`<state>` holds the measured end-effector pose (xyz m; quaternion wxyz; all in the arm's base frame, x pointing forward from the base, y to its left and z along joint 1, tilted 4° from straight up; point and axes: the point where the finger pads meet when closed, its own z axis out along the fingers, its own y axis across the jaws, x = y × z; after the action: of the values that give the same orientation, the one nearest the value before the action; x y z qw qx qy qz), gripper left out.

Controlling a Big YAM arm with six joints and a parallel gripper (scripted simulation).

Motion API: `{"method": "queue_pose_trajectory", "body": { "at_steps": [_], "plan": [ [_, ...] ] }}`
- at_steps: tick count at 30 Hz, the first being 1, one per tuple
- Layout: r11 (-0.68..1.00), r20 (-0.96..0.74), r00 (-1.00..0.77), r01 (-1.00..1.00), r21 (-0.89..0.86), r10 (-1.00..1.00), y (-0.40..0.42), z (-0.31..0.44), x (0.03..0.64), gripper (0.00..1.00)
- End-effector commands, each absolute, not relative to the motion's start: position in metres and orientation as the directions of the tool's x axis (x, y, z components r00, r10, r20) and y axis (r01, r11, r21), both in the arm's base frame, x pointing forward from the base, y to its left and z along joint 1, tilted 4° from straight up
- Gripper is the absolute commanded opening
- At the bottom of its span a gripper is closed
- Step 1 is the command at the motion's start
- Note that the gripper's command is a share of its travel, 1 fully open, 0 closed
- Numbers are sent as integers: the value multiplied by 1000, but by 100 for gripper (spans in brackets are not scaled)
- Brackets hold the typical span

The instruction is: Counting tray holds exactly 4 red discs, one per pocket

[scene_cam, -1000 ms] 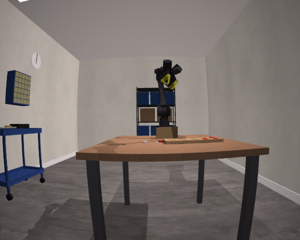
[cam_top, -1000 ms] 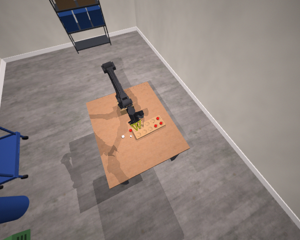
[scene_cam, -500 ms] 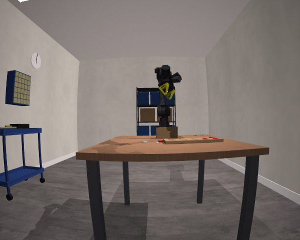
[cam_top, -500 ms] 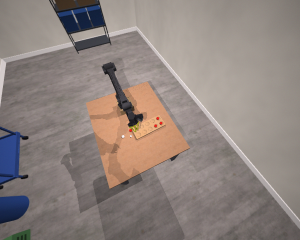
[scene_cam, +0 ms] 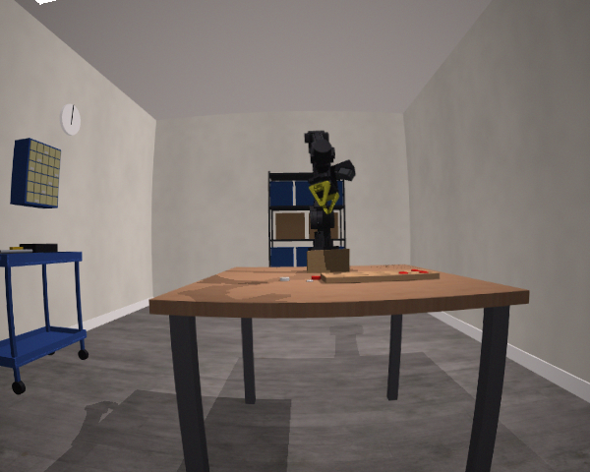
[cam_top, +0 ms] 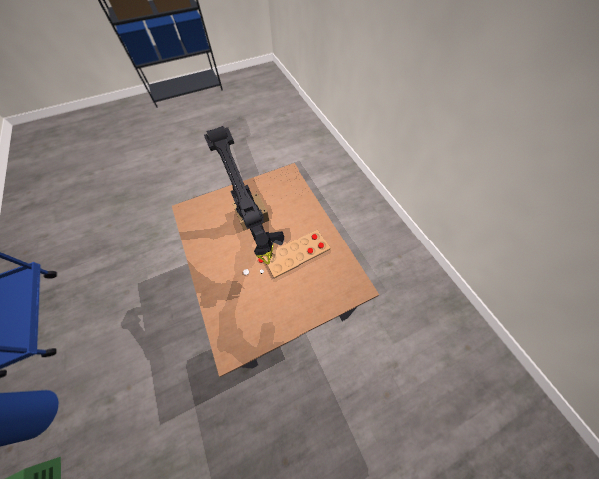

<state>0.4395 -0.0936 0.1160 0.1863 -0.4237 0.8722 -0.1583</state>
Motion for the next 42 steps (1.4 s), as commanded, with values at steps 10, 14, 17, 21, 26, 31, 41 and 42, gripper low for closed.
{"method": "queue_pose_trajectory", "body": {
  "at_steps": [10,14,17,21,26,31,41,42],
  "plan": [
    [453,-37,-463,-844,-287,-885,-104,66,396,44],
    [416,-10,-426,-878,-238,-905,-104,55,383,44],
    [380,11,-389,-905,-190,-921,-105,45,370,44],
    [346,25,-353,-927,-146,-935,-105,37,359,44],
    [263,41,-264,-964,-37,-964,-105,19,331,44],
    [187,37,-186,-981,57,-982,-103,7,306,44],
    [162,34,-160,-985,63,-986,-100,7,308,44],
    [162,34,-160,-985,64,-986,-100,7,308,44]
  ]
}}
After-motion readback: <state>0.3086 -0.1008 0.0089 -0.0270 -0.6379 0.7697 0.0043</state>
